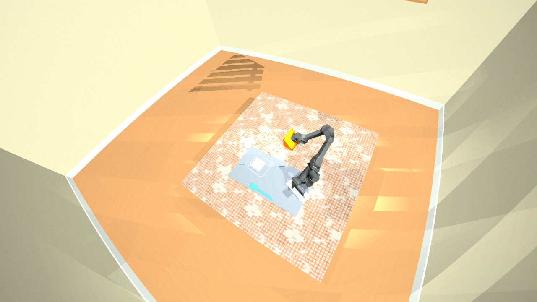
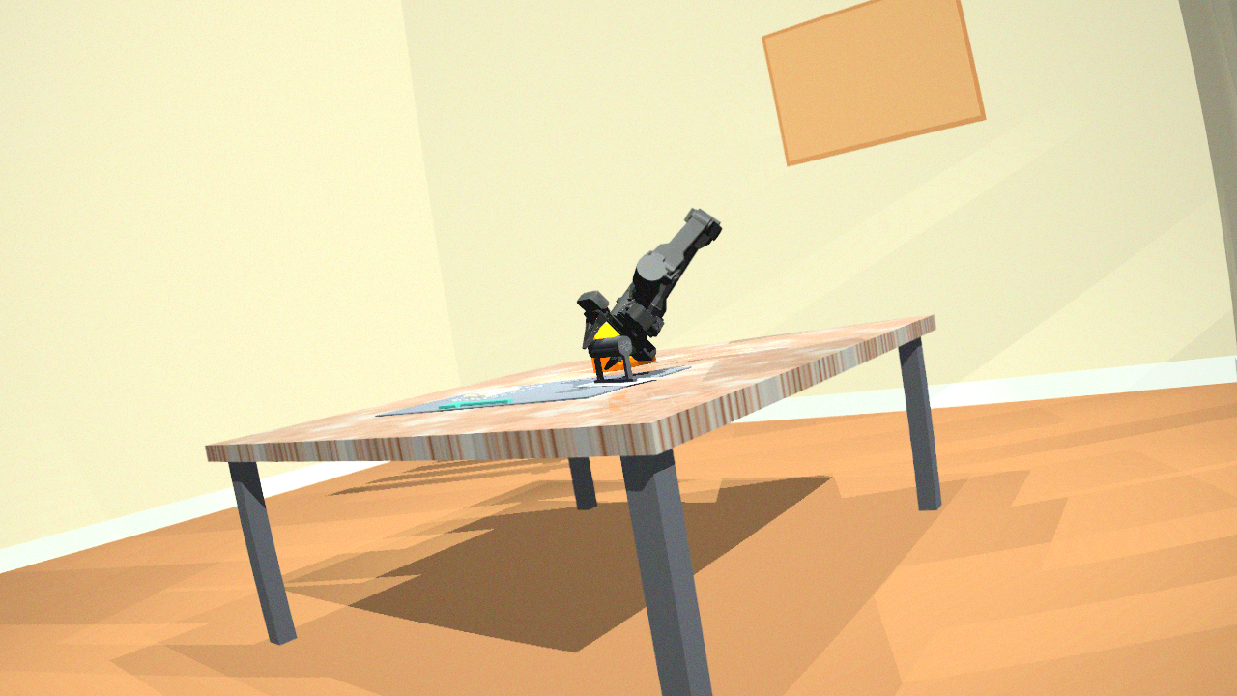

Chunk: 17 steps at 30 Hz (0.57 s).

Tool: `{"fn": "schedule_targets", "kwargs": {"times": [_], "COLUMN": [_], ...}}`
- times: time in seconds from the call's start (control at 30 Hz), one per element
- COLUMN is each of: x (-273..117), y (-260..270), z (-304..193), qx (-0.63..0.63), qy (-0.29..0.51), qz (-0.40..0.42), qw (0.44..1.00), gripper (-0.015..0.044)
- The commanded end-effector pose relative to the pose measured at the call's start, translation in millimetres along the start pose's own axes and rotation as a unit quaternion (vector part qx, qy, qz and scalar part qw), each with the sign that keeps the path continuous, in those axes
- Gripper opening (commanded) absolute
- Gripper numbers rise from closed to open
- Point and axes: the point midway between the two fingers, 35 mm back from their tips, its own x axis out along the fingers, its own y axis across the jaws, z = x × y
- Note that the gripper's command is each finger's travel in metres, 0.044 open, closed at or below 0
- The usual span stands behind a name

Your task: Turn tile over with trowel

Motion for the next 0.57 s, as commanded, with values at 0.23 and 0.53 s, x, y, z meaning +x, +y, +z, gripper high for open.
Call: {"fn": "schedule_targets", "kwargs": {"times": [0.23, 0.53], "x": [-50.4, -91.1], "y": [-0.7, -25.9], "z": [1.2, -19.9], "qx": [0.0, 0.0], "qy": [-0.002, 0.002], "qz": [-0.001, 0.0], "qw": [1.0, 1.0], "gripper": [0.03, 0.03]}}
